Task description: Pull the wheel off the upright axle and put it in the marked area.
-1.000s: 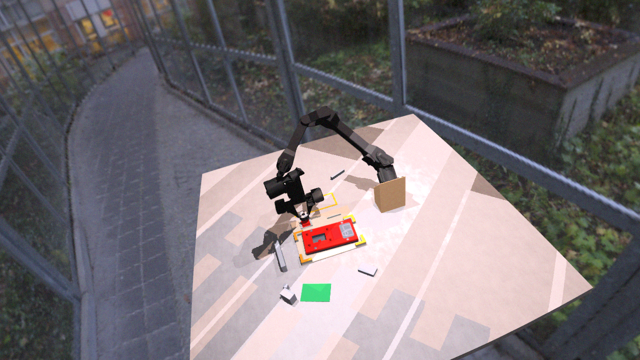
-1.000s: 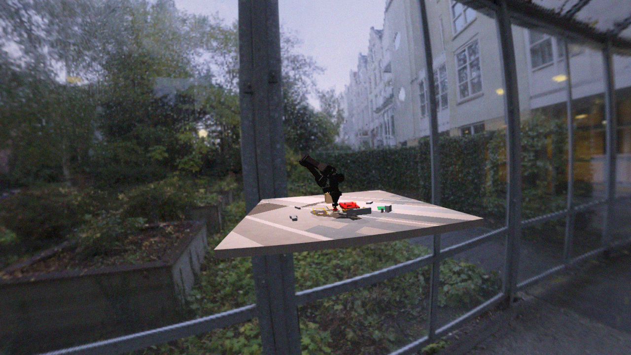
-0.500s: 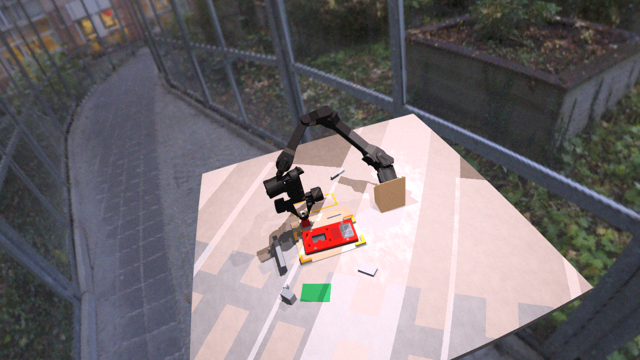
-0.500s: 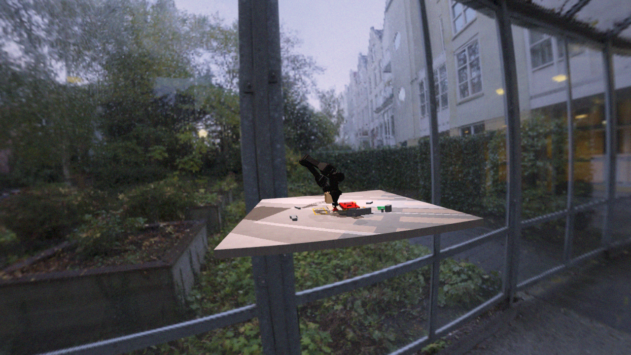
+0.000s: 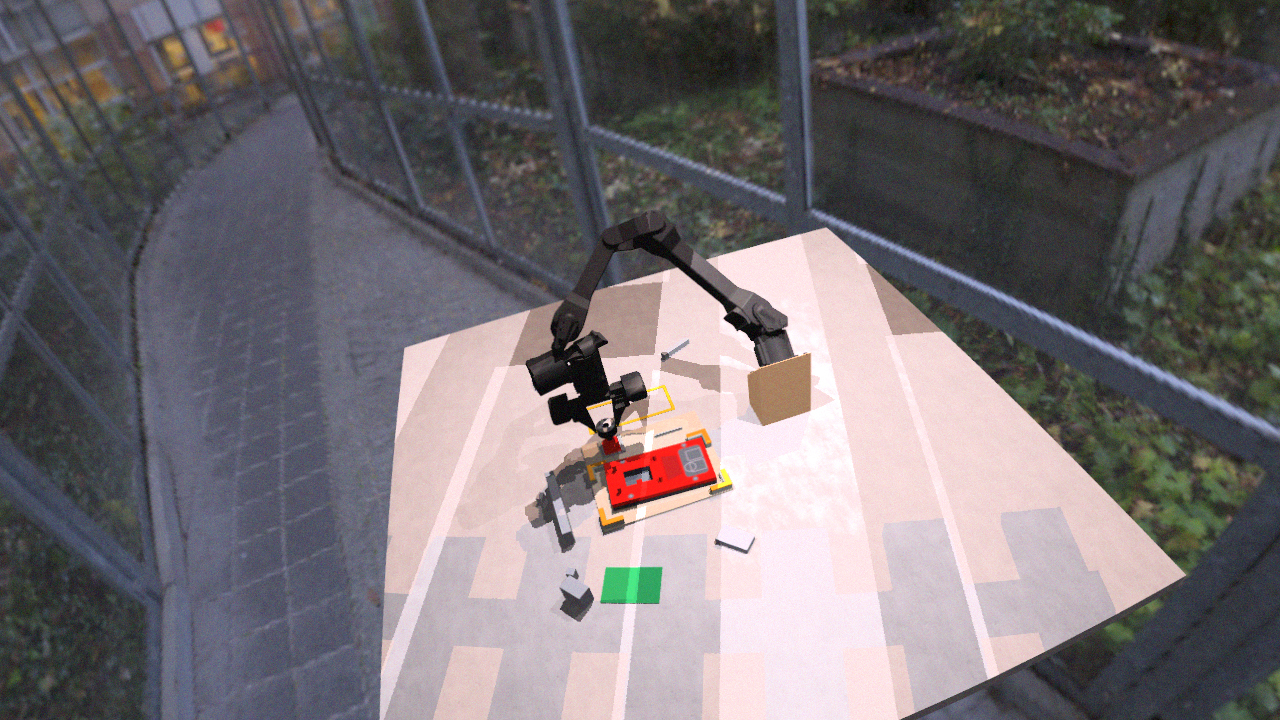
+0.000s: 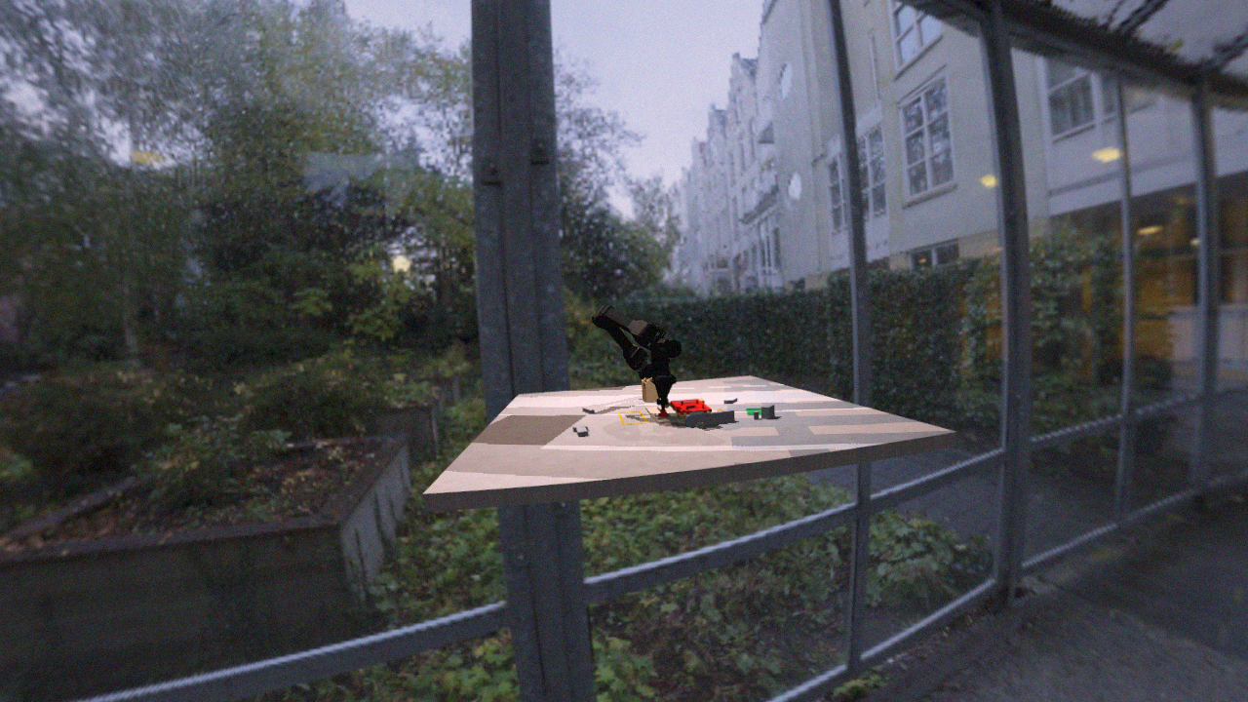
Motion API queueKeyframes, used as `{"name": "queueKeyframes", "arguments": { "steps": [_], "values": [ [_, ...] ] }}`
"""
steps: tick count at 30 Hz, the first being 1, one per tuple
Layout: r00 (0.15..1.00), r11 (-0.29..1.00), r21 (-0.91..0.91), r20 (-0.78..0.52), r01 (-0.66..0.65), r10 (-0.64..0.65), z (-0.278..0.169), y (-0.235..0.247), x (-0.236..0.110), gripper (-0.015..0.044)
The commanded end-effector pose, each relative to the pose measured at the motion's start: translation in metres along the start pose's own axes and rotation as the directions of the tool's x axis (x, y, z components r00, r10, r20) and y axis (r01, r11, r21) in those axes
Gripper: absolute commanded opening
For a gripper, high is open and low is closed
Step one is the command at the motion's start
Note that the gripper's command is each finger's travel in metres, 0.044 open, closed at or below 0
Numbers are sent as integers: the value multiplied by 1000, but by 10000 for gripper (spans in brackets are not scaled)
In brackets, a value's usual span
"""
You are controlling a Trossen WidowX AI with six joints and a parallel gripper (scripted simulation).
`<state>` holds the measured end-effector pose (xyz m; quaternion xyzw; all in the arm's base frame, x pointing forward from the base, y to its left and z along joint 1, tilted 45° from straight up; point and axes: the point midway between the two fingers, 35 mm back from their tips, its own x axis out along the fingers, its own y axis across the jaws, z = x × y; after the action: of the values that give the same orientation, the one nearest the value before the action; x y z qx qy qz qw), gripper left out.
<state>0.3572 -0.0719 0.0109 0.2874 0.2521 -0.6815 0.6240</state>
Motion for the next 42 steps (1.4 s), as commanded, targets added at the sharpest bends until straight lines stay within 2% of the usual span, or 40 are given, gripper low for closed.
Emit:
{"name": "queueKeyframes", "arguments": {
  "steps": [1,33,42],
  "values": [
    [1000,1000,0,-3,-9,9,-1,1,-5,0],
    [1000,1000,-2,-2,-10,10,-1,0,-16,0],
    [1000,1000,-2,-3,-10,10,-1,-1,-44,0]
  ]
}}
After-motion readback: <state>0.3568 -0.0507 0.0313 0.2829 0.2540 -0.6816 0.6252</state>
